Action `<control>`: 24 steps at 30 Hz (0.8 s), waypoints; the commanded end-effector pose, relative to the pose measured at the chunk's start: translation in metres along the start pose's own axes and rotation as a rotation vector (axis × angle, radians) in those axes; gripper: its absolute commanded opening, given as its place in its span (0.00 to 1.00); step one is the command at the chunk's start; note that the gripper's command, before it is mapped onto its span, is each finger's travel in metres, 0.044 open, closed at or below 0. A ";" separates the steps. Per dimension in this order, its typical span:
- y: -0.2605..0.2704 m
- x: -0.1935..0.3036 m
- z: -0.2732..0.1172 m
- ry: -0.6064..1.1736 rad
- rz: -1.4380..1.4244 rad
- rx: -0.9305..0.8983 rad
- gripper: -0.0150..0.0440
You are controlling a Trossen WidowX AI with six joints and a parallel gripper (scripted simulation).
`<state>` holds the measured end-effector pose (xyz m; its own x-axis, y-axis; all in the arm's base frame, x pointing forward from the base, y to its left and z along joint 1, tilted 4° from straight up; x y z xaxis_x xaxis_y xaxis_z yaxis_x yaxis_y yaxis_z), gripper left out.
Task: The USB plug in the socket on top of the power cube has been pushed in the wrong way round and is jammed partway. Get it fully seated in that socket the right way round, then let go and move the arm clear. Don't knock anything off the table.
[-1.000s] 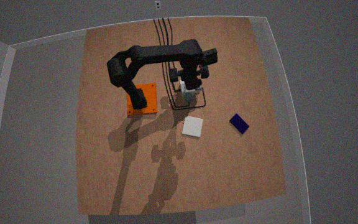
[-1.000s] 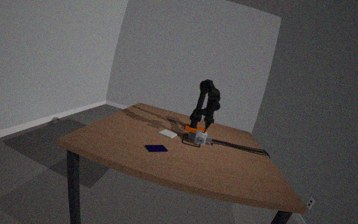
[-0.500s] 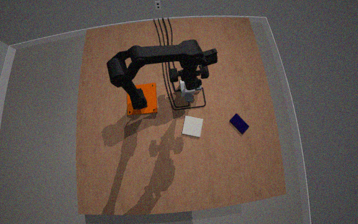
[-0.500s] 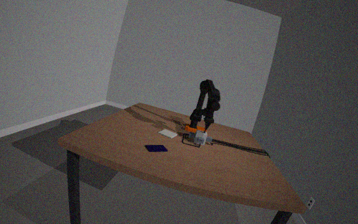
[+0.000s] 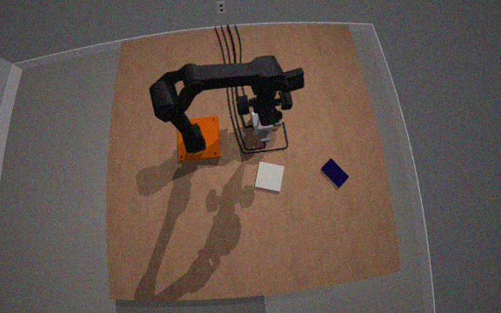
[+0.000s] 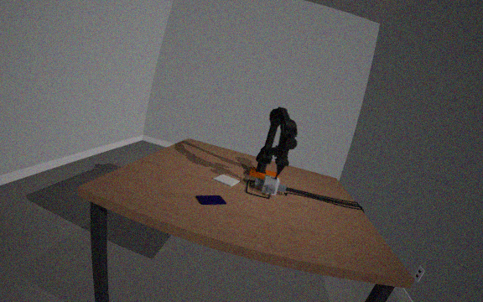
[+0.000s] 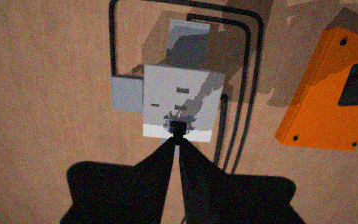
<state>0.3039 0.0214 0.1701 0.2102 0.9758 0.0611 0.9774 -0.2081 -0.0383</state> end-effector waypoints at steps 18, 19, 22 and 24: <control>0.000 0.000 0.000 0.000 0.000 0.000 0.34; 0.000 0.000 0.000 0.000 0.000 0.000 0.39; 0.000 0.000 0.000 0.000 0.000 0.000 0.42; 0.000 0.000 0.000 0.000 0.000 0.000 0.42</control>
<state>0.3039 0.0214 0.1702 0.2101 0.9757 0.0616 0.9774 -0.2081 -0.0375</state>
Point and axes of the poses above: the point midway between the two fingers, 35 mm back from their tips, its own z axis out along the fingers, its own y axis across the jaws, x = y × z, the point moved 6 cm from there along -z, back along the fingers, and after that the axes turned 3 degrees about z, right-handed, at the moved point
